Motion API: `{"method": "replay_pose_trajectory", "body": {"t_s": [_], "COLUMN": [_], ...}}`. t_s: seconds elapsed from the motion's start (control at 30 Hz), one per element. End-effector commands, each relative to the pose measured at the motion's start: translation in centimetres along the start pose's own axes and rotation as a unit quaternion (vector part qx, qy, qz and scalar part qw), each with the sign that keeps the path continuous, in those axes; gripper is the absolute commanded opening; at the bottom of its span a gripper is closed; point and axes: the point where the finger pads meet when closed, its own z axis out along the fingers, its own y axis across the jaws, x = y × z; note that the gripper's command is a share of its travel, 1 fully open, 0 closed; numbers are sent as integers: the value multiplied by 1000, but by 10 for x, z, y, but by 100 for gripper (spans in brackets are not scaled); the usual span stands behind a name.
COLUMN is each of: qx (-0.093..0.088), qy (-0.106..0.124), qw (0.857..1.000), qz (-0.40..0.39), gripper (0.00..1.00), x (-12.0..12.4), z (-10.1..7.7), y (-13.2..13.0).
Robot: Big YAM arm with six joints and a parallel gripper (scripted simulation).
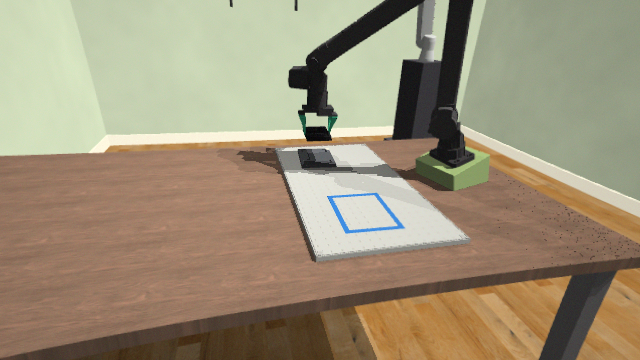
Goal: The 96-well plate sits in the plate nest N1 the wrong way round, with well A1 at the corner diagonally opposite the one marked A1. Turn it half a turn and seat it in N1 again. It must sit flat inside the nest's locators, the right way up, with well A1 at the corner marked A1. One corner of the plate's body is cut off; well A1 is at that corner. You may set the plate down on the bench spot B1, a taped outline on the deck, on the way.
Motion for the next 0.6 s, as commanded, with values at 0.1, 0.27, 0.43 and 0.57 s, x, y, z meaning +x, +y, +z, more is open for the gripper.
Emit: {"method": "replay_pose_trajectory", "body": {"t_s": [0.1, 0.27, 0.43, 0.57], "qx": [-9, -17, -17, -17], "qy": [-7, -10, -10, -10], "qw": [1000, 1000, 1000, 1000], "qz": [20, 7, 7, 7], "gripper": [0, 0, 0, 0], "x": [-4, -6, -6, -6], "z": [-15, -15, -15, -15], "y": [0, 12, 12, 12]}}
